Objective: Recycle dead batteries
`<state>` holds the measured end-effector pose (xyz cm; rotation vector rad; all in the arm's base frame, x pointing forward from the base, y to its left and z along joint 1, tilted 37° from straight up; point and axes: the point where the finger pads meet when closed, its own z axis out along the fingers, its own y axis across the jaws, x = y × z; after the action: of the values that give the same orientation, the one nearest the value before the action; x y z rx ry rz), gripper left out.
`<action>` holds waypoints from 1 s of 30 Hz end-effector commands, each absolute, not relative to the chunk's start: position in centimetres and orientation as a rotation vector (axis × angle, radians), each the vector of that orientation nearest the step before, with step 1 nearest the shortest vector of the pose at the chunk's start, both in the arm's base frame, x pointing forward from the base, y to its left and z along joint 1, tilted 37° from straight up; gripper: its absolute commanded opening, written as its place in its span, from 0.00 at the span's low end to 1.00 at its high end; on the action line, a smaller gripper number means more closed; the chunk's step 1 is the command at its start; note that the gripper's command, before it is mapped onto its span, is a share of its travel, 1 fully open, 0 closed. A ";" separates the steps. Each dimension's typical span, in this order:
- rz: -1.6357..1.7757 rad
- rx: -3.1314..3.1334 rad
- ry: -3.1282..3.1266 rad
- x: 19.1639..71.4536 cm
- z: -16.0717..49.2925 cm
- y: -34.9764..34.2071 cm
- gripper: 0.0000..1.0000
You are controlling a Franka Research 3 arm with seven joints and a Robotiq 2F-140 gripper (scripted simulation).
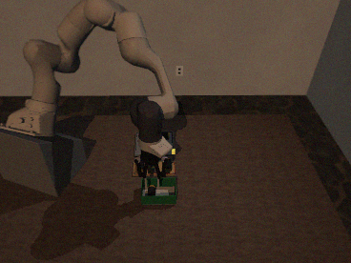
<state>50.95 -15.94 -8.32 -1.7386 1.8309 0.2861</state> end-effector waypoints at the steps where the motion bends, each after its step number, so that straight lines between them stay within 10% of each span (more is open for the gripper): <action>1: 0.311 -1.725 1.835 50.3 -7.2 -16.3 0.29; 30: 0.311 -1.725 1.835 49.1 -3.7 -18.7 0.29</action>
<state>49.46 -18.99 -3.75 -1.7329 1.8313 0.2921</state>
